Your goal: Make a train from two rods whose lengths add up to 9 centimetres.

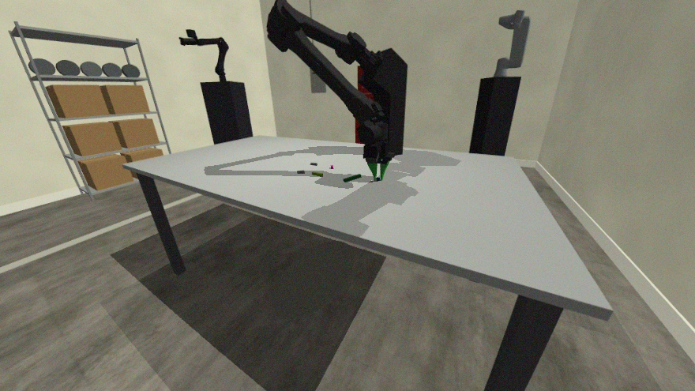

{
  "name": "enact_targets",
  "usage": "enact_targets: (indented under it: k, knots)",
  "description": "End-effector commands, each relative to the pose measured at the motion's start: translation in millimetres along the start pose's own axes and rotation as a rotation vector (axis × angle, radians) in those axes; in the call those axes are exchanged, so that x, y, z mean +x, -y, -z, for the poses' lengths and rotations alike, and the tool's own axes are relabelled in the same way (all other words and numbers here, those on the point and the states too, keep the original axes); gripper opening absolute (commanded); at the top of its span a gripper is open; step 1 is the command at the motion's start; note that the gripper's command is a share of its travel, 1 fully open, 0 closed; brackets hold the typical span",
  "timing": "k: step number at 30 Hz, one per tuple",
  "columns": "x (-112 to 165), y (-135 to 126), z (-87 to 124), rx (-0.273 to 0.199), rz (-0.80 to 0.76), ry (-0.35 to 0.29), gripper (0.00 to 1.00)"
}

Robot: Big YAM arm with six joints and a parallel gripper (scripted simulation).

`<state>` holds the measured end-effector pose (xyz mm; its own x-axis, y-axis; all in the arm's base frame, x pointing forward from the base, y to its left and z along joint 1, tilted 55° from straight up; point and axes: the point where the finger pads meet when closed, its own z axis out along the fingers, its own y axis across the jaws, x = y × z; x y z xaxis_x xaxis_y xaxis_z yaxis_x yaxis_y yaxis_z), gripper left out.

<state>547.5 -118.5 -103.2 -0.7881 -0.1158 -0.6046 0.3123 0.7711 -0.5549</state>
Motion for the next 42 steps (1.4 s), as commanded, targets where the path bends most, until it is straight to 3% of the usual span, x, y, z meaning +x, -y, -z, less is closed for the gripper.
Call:
enact_targets:
  k: [1,29,30,42]
  knots:
    - [1.0,4.1,0.1,0.002,-0.003,0.006,0.23]
    - [1.0,4.1,0.1,0.002,-0.003,0.006,0.23]
    - [1.0,4.1,0.1,0.002,-0.003,0.006,0.04]
    - [1.0,4.1,0.1,0.002,-0.003,0.006,0.04]
